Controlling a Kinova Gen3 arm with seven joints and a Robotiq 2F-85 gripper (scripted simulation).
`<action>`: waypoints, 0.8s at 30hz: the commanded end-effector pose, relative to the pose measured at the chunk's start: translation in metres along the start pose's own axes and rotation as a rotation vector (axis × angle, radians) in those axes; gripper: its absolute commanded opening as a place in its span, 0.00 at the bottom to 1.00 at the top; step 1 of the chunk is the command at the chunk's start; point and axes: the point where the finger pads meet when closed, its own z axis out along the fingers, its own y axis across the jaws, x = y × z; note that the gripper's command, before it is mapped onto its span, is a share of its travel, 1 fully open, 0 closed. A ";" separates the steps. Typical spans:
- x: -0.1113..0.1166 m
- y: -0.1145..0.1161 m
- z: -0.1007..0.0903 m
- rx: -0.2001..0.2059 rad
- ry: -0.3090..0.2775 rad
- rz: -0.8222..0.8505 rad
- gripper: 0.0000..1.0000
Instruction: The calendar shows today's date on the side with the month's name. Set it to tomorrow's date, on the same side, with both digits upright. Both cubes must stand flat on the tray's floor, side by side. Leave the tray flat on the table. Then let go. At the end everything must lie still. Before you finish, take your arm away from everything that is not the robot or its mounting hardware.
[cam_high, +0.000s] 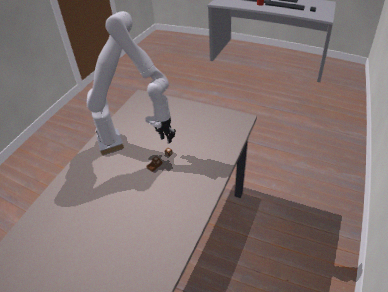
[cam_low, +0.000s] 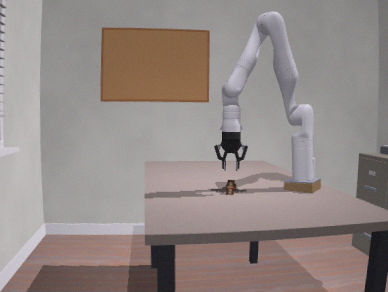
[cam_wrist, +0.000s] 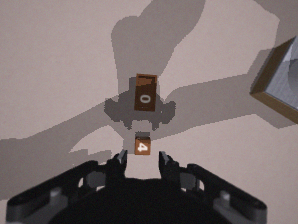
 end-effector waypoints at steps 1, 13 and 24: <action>-0.004 -0.001 -0.004 0.007 -0.009 -0.006 0.46; -0.004 -0.001 -0.005 0.007 -0.008 -0.006 1.00; -0.004 -0.001 -0.005 0.007 -0.008 -0.006 1.00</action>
